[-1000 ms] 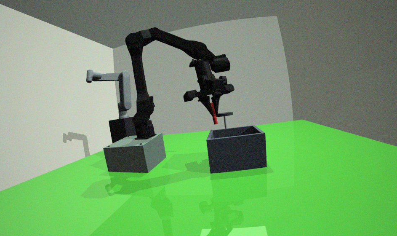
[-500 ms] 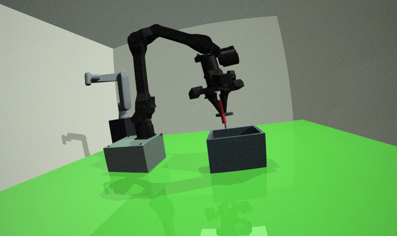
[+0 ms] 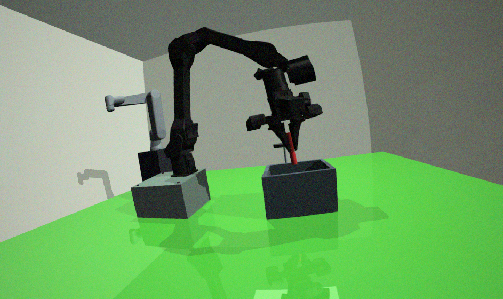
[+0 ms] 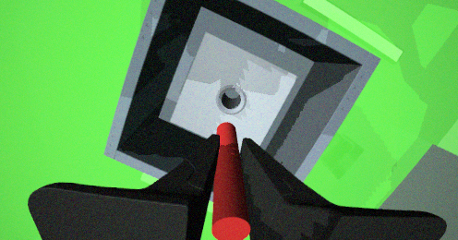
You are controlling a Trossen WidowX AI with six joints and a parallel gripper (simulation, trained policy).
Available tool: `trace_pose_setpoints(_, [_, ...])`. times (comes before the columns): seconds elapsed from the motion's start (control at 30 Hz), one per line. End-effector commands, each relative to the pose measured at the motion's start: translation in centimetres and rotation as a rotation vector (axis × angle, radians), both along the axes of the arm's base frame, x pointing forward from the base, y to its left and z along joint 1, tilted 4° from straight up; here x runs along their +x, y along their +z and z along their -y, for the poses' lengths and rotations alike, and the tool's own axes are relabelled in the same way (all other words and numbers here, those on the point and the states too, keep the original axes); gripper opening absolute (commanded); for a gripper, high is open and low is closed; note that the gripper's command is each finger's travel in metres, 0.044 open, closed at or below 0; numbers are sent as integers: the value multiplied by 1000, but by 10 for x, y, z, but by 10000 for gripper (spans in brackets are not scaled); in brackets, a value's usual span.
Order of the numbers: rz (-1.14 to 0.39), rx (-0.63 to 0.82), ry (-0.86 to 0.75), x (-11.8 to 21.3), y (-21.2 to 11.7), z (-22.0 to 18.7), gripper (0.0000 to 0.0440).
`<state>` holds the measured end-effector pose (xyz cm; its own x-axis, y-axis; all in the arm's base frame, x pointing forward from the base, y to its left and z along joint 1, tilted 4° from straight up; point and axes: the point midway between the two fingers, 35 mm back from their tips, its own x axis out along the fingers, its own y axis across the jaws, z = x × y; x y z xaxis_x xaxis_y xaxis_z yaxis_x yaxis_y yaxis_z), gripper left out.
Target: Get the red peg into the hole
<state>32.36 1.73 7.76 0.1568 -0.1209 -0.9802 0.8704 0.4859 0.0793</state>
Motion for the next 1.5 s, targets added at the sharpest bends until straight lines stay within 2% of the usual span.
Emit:
trace_pose_setpoints(0.0, [-18, 10, -7, 4, -9, 5, 6])
trace_pose_setpoints(0.2, [-51, 18, -9, 8, -30, 12, 15])
trace_pose_setpoints(0.37, [-81, 17, 10, 10, -46, 18, 130])
trace_pose_setpoints(0.5, [-96, 18, 16, 16, -53, 20, 166])
trace_pose_setpoints(0.6, [-89, 21, 21, 24, -54, 24, 236])
trace_pose_setpoints(0.97, [-52, 15, 36, 51, -52, 39, 440])
trace_pose_setpoints(1.47, [82, -39, -17, 87, -36, 81, 440])
